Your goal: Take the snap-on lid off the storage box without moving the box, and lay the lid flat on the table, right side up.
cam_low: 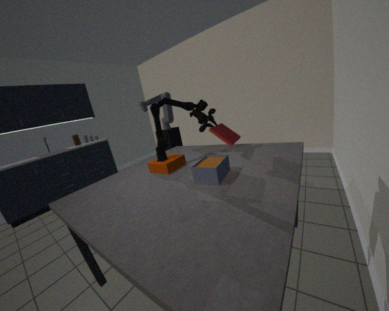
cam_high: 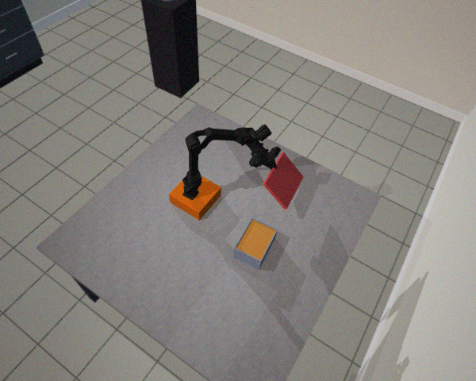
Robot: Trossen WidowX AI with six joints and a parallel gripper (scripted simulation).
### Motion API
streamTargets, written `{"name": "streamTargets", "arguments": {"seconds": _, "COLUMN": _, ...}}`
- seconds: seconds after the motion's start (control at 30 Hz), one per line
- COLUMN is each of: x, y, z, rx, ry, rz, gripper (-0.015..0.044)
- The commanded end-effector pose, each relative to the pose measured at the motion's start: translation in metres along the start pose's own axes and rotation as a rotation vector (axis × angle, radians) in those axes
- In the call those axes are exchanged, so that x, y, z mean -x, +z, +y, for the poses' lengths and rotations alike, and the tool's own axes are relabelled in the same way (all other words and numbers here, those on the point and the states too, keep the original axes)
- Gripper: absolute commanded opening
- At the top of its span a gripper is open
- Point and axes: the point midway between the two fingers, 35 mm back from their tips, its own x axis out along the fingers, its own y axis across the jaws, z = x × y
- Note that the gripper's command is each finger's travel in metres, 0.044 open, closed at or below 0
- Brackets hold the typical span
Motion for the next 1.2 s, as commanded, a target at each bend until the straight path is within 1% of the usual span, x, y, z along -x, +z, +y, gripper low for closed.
{"name": "streamTargets", "arguments": {"seconds": 0.0, "x": 0.003, "y": -0.008, "z": 0.005, "rx": -0.012, "ry": 0.016, "rz": 0.0, "gripper": 0.0}}
{"name": "streamTargets", "arguments": {"seconds": 0.4, "x": 0.002, "y": -0.012, "z": 0.003, "rx": -0.012, "ry": 0.016, "rz": 0.0, "gripper": 0.0}}
{"name": "streamTargets", "arguments": {"seconds": 1.17, "x": -0.013, "y": -0.012, "z": -0.017, "rx": -0.012, "ry": 0.015, "rz": 0.0, "gripper": 0.0}}
